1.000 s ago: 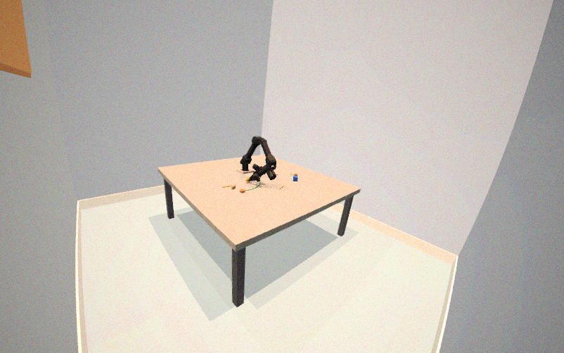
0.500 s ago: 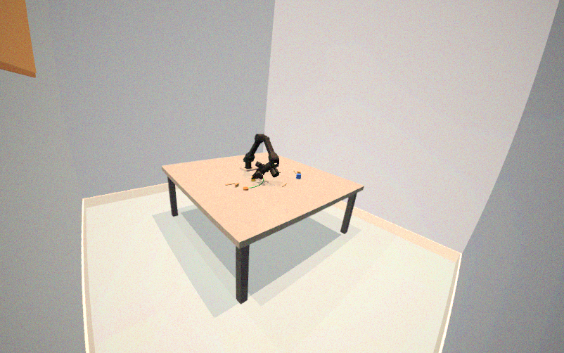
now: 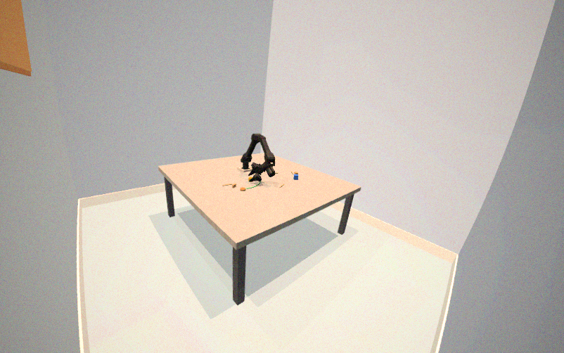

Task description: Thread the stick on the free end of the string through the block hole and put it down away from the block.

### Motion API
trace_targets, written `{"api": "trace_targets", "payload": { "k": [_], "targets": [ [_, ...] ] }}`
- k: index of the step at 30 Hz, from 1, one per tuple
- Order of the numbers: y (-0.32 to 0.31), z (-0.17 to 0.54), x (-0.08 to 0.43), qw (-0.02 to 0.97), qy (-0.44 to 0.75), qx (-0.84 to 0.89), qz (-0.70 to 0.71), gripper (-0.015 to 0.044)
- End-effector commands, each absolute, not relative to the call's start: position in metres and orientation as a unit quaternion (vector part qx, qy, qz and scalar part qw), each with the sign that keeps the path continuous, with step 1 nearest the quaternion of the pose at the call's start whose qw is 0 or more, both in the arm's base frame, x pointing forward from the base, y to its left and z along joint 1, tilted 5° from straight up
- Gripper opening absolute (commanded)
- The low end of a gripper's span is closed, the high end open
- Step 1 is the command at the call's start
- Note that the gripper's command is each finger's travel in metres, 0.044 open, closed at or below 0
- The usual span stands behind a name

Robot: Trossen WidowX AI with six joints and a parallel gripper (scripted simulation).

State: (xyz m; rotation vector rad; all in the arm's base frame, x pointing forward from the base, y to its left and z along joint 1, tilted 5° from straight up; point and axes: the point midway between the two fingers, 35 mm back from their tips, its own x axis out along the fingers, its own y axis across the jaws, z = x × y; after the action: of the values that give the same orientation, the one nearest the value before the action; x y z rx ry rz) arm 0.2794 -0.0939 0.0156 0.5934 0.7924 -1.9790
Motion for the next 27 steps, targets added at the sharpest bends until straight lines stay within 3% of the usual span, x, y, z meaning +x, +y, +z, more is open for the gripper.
{"api": "trace_targets", "payload": {
  "k": [1, 13, 27],
  "targets": [
    [-0.096, 0.021, 0.278, 0.474, 0.462, 0.208, -0.721, 0.0440],
    [-0.097, 0.032, 0.275, 0.558, 0.759, 0.057, -0.330, 0.0440],
    [-0.100, 0.046, 0.276, 0.607, 0.786, -0.113, 0.041, 0.0440]
  ]
}}
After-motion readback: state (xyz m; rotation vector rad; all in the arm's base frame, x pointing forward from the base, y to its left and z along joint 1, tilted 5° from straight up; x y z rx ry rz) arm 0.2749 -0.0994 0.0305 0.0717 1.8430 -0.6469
